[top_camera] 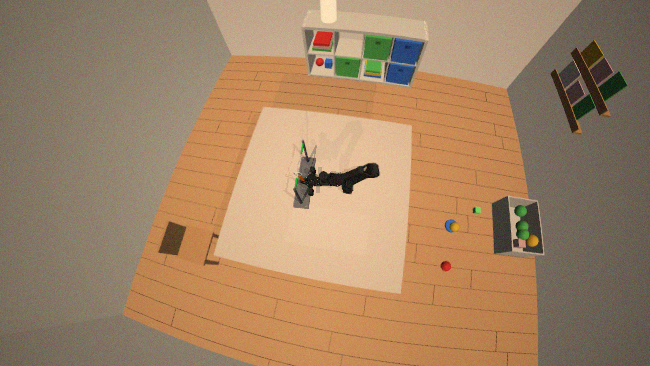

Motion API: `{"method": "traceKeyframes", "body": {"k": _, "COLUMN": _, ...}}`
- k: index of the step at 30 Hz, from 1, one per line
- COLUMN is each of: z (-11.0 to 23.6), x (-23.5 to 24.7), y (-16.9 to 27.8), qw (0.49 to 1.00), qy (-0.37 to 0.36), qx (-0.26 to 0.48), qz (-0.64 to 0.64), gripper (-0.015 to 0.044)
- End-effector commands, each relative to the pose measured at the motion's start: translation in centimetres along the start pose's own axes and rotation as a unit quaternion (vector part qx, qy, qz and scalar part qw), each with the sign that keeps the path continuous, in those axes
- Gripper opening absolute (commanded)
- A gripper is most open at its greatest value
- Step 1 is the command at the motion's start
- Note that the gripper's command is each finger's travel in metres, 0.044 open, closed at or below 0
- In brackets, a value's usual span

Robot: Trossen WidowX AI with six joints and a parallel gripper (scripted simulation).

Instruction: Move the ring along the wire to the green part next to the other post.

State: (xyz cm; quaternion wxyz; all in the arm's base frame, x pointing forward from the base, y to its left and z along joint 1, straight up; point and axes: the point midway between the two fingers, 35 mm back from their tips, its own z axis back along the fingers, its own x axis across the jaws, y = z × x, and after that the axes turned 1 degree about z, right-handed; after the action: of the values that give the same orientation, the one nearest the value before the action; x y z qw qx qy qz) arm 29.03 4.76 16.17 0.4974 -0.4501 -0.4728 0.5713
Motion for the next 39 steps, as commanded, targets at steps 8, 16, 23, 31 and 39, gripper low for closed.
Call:
{"method": "traceKeyframes", "body": {"k": 8, "z": -0.1, "x": 1.4, "y": -0.1, "qw": 1.0, "qy": 0.008, "qx": -0.001, "qz": -0.015, "gripper": -0.015}}
{"method": "traceKeyframes", "body": {"k": 16, "z": -0.1, "x": 2.2, "y": -0.1, "qw": 1.0, "qy": 0.008, "qx": -0.001, "qz": -0.017, "gripper": -0.015}}
{"method": "traceKeyframes", "body": {"k": 23, "z": -0.1, "x": 2.9, "y": -0.1, "qw": 1.0, "qy": 0.008, "qx": -0.001, "qz": -0.018, "gripper": -0.015}}
{"method": "traceKeyframes", "body": {"k": 31, "z": -0.1, "x": 3.7, "y": -0.2, "qw": 1.0, "qy": 0.008, "qx": -0.001, "qz": -0.018, "gripper": -0.015}}
{"method": "traceKeyframes", "body": {"k": 39, "z": -0.1, "x": 4.5, "y": -0.2, "qw": 1.0, "qy": 0.008, "qx": -0.001, "qz": -0.019, "gripper": -0.015}}
